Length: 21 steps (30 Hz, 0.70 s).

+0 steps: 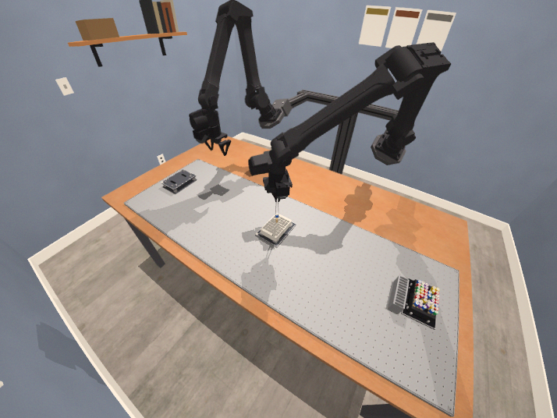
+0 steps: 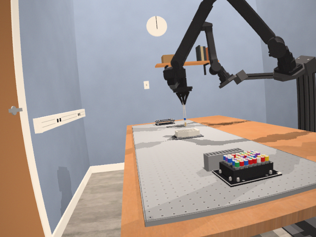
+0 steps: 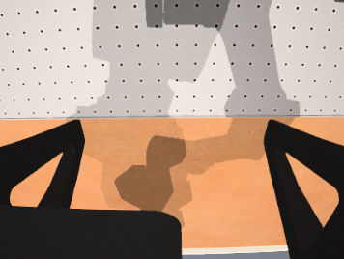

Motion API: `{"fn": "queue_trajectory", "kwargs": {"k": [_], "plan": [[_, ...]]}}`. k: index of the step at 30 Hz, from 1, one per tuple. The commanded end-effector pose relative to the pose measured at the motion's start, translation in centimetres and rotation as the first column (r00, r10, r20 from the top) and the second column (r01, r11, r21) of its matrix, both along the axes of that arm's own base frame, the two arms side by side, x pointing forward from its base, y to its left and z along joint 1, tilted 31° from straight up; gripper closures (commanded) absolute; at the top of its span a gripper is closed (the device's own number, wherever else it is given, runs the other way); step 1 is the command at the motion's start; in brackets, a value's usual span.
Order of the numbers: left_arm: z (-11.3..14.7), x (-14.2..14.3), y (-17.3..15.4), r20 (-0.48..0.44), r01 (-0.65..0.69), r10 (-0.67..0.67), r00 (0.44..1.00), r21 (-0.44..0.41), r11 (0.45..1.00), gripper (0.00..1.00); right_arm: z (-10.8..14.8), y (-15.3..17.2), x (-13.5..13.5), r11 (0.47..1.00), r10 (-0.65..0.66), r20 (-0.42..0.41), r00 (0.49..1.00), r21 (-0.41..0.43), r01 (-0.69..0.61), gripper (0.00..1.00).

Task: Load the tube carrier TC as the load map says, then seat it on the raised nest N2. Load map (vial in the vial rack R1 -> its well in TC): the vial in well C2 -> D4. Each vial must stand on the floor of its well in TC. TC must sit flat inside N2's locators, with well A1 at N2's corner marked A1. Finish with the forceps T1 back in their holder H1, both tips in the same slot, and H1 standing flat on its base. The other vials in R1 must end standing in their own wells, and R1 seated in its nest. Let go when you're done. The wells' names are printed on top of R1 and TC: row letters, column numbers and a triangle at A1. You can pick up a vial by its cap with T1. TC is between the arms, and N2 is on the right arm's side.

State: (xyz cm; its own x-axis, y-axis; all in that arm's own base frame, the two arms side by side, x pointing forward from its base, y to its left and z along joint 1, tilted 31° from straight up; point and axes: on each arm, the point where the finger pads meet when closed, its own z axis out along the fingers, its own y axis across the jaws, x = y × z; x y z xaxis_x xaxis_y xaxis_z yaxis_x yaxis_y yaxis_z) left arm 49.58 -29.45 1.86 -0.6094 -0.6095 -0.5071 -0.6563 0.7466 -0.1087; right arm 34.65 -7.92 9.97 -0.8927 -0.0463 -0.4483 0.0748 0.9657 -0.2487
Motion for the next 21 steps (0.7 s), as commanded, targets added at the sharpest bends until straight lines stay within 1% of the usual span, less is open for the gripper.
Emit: {"fn": "queue_trajectory", "kwargs": {"k": [1,4,7,14,15,20,21], "plan": [[0.8,0.5,0.5,0.006,-0.004,0.004,1.000,0.000,1.000,0.91,1.0,0.0,0.8,1.000,0.013,0.020,1.000,-0.008,-0.013,0.00],[0.8,0.5,0.5,0.006,-0.004,0.004,1.000,0.000,1.000,0.91,1.0,0.0,0.8,1.000,0.013,0.020,1.000,-0.008,-0.013,0.00],[0.2,0.6,1.0,-0.004,-0.010,0.010,1.000,0.009,1.000,0.91,1.0,0.0,0.8,1.000,0.013,0.020,1.000,-0.008,-0.013,0.00],[-1.4,0.4,0.9,-0.024,-0.005,0.005,1.000,0.018,1.000,0.91,1.0,0.0,0.8,1.000,0.013,0.020,1.000,-0.008,-0.013,0.00],[-0.9,0.6,1.0,-0.015,-0.009,0.009,1.000,0.011,1.000,0.91,1.0,0.0,0.8,1.000,0.013,0.020,1.000,-0.008,-0.013,0.00],[-1.1,0.6,0.6,-0.012,-0.002,0.003,1.000,0.005,1.000,0.91,1.0,0.0,0.8,1.000,0.013,0.020,1.000,-0.008,-0.013,0.00],[-1.4,0.3,0.7,-0.023,-0.002,0.002,1.000,0.013,1.000,0.91,1.0,0.0,0.8,1.000,0.013,0.020,1.000,-0.008,-0.013,0.00]]}}
